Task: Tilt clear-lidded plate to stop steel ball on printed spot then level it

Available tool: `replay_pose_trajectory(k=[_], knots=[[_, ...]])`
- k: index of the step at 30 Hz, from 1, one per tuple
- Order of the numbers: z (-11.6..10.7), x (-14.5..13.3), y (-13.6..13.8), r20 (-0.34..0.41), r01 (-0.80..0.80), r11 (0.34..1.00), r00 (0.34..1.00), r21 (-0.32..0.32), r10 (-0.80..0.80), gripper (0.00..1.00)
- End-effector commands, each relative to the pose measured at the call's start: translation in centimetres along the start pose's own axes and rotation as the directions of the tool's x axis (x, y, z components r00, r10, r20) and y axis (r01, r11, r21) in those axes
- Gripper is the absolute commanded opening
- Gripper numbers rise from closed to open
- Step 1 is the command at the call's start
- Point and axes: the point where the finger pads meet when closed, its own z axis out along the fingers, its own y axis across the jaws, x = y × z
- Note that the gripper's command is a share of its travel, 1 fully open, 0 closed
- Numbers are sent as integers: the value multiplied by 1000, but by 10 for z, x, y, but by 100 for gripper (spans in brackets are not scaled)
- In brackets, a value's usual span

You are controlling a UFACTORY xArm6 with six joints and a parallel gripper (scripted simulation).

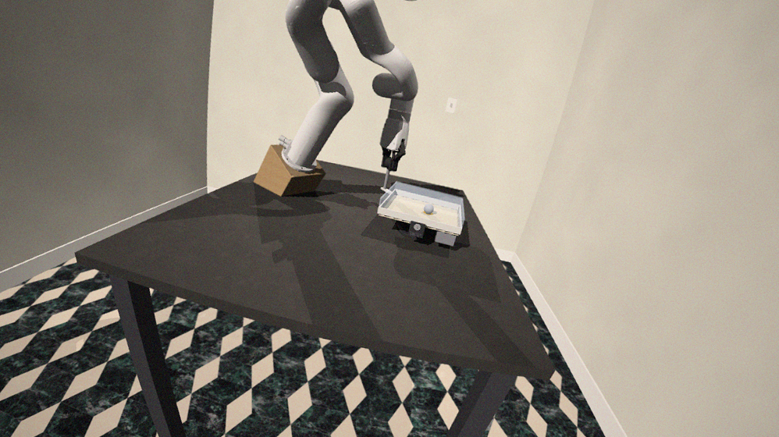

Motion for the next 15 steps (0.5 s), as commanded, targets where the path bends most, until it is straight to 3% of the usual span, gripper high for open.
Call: replay_pose_trajectory(k=[1, 15], knots=[[-1, 1, 1, -3, -1, 1000, 1000, 0, 1, 0], [-2, -1, 1, -3, -1, 1000, 1000, 0, 1, 0]])
